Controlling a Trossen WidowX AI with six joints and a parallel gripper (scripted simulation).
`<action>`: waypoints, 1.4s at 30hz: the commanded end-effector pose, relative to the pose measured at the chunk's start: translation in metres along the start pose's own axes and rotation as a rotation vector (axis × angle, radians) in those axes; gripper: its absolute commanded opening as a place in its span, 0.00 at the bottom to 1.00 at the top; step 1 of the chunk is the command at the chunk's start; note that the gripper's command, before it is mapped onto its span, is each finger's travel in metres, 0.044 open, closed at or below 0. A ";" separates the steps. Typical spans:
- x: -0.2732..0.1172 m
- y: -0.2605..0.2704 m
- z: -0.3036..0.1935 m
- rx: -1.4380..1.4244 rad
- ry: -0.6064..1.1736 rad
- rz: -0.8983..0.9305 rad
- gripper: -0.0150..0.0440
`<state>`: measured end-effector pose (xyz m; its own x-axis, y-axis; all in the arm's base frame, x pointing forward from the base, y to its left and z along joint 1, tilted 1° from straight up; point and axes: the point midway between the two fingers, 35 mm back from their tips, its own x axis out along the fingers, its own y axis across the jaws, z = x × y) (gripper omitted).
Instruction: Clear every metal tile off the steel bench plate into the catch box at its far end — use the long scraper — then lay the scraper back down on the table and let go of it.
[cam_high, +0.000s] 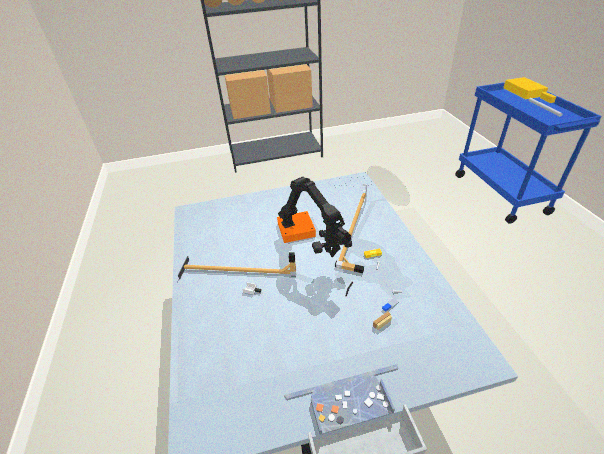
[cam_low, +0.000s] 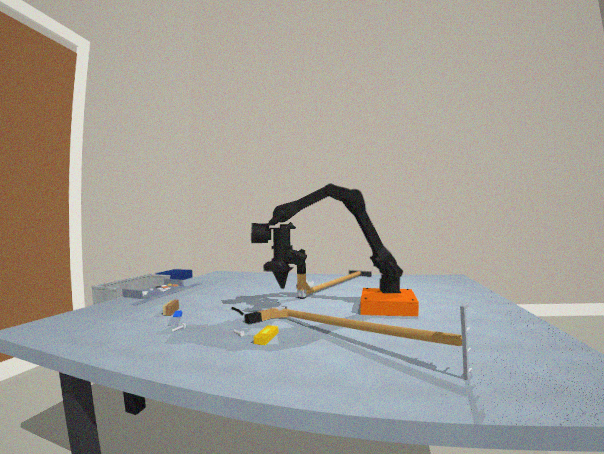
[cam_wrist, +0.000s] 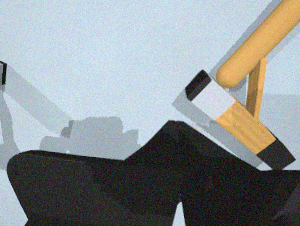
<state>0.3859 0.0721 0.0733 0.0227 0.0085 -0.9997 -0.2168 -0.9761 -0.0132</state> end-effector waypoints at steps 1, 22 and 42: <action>0.001 -0.008 -0.001 0.005 -0.004 -0.003 0.25; 0.000 -0.042 -0.002 0.005 -0.004 -0.006 0.25; 0.000 -0.074 0.000 0.005 -0.004 -0.008 0.25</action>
<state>0.4012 0.1377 0.0749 0.0243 0.0144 -0.9996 -0.2167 -0.9761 -0.0194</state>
